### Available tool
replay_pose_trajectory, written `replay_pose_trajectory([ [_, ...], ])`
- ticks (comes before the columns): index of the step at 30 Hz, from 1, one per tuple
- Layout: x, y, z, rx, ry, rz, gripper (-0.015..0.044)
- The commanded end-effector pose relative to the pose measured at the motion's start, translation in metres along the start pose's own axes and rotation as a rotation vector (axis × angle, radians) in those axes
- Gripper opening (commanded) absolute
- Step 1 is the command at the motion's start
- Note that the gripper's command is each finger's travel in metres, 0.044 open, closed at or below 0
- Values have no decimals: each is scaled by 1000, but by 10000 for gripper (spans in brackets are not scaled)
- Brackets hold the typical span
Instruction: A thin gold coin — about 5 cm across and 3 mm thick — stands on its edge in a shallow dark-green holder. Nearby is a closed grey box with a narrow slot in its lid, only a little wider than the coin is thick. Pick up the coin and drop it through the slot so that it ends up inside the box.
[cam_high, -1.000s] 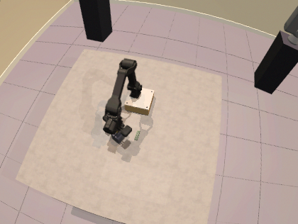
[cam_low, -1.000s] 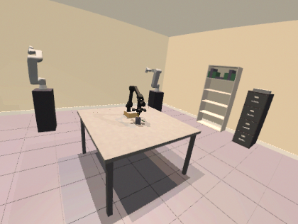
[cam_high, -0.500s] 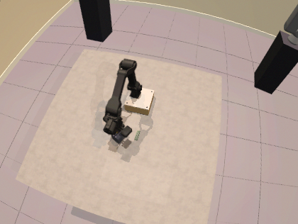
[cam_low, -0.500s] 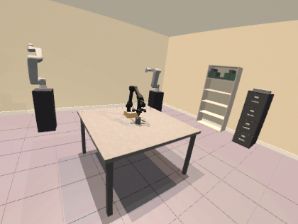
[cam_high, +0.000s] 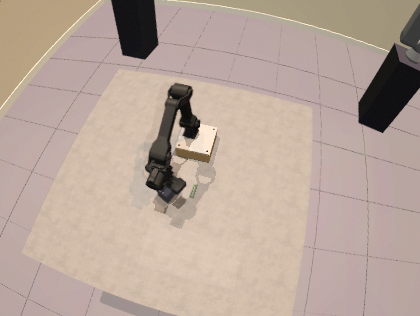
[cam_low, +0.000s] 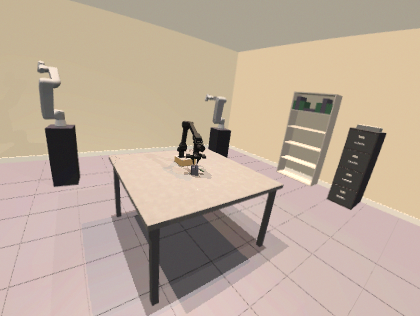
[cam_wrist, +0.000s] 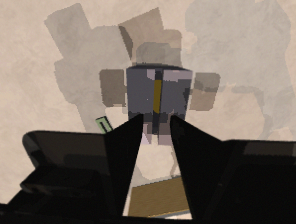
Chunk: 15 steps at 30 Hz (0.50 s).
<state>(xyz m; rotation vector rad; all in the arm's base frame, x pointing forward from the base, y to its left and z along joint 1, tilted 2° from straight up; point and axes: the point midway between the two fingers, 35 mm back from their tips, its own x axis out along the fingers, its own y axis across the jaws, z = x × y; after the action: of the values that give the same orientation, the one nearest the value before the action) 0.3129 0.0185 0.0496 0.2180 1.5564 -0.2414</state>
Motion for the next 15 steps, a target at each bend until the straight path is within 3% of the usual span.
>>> replay_pose_trajectory([
  [1,0,0,0,0,-1,0,161],
  [6,0,0,0,0,-1,0,161],
  [15,-18,0,0,0,0,0,397],
])
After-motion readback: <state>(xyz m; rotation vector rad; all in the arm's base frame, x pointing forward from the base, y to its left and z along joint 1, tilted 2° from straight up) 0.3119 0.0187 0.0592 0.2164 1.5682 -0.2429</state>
